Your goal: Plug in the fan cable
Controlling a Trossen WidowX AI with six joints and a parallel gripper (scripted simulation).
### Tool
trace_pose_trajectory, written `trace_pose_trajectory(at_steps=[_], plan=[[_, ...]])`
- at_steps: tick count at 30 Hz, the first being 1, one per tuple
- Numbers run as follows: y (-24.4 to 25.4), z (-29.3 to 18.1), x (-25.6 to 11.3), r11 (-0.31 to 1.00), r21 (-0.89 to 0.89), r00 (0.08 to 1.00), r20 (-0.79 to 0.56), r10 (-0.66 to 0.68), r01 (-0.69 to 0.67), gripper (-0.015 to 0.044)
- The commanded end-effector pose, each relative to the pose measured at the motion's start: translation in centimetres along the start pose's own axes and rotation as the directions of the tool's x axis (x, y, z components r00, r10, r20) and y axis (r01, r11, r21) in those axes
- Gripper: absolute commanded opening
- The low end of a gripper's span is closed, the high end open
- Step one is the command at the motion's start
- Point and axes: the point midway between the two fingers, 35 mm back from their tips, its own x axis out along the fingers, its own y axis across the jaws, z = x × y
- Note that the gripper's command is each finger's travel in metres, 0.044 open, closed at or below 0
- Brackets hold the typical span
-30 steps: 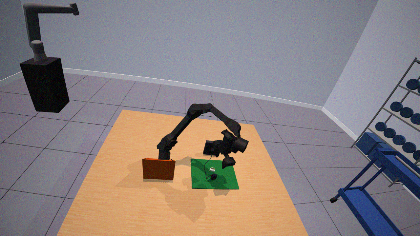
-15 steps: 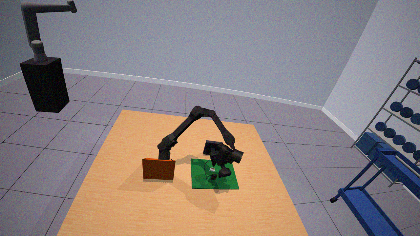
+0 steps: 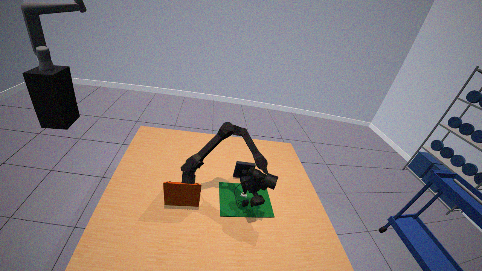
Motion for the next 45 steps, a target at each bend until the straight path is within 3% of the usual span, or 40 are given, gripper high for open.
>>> trace_pose_trajectory(at_steps=[1,25,41,45], plan=[[0.2,-0.1,0.9,1.000,0.008,1.000,-0.003,0.009,-0.009,0.0440],[0.3,-0.2,3.9,1.000,0.007,1.000,-0.003,0.011,-0.011,0.0440],[0.2,-0.1,3.7,1.000,0.000,1.000,-0.002,0.004,-0.004,0.0020],[0.2,-0.1,3.7,1.000,0.000,1.000,-0.002,0.004,-0.004,0.0000]])
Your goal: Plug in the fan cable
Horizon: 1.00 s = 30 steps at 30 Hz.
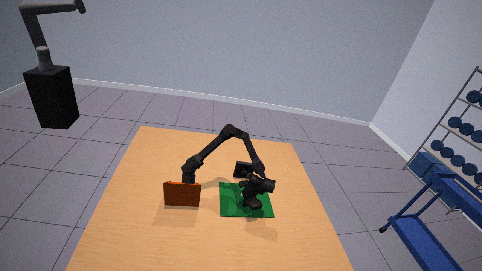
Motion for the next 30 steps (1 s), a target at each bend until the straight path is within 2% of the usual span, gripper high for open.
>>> trace_pose_trajectory(at_steps=[1,4,6,12,19,26,30], plan=[[0.0,0.0,-0.3,1.000,0.000,1.000,0.000,0.000,0.000,0.0000],[-0.1,0.1,-3.9,1.000,0.005,1.000,-0.001,0.002,-0.002,0.0000],[-0.1,0.0,-5.0,1.000,0.006,1.000,-0.001,0.004,-0.004,0.0000],[0.1,0.1,-4.9,1.000,0.029,1.000,-0.001,0.004,-0.004,0.0000],[3.1,1.0,-4.9,0.965,0.263,1.000,-0.001,0.003,-0.003,0.0000],[6.1,1.6,-4.8,0.874,0.487,1.000,-0.001,0.006,-0.005,0.0000],[6.8,1.6,-4.8,0.847,0.531,1.000,-0.001,0.007,-0.006,0.0000]])
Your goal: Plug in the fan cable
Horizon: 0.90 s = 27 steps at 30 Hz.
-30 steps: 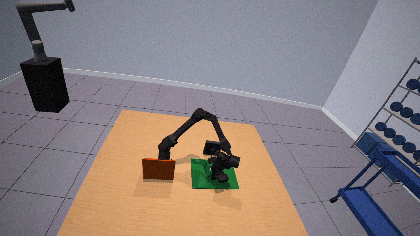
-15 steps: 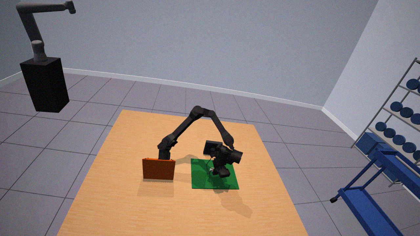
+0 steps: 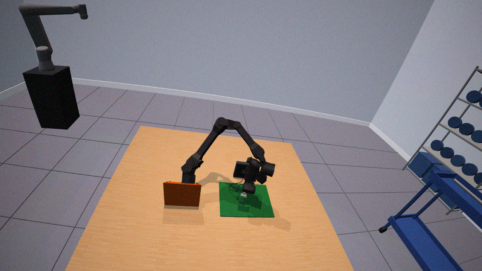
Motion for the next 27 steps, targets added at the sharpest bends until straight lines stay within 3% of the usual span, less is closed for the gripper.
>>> trace_pose_trajectory(at_steps=[1,27], plan=[[0.54,-0.33,0.24,0.998,0.055,1.000,-0.003,0.006,-0.005,0.0000],[0.62,0.38,0.01,0.998,0.062,1.000,-0.002,0.006,-0.005,0.0000]])
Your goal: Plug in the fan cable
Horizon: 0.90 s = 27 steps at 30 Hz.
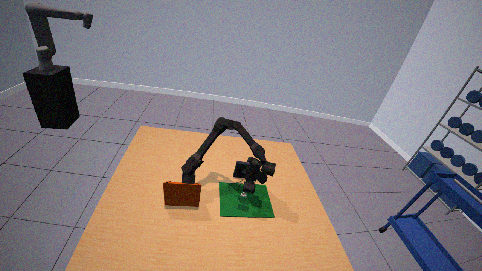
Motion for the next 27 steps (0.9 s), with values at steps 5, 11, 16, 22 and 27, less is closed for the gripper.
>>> trace_pose_trajectory(at_steps=[5,11,16,22,27], plan=[[0.1,0.1,0.0,1.000,0.007,1.000,-0.001,0.005,-0.005,0.0000],[0.1,0.1,2.2,1.000,0.007,1.000,-0.001,0.006,-0.006,0.0000],[0.1,0.1,2.2,1.000,0.007,1.000,-0.001,0.006,-0.006,0.0000],[0.1,0.1,2.2,1.000,0.007,1.000,-0.001,0.006,-0.006,0.0000],[0.1,0.1,2.2,1.000,0.007,1.000,-0.001,0.006,-0.006,0.0000]])
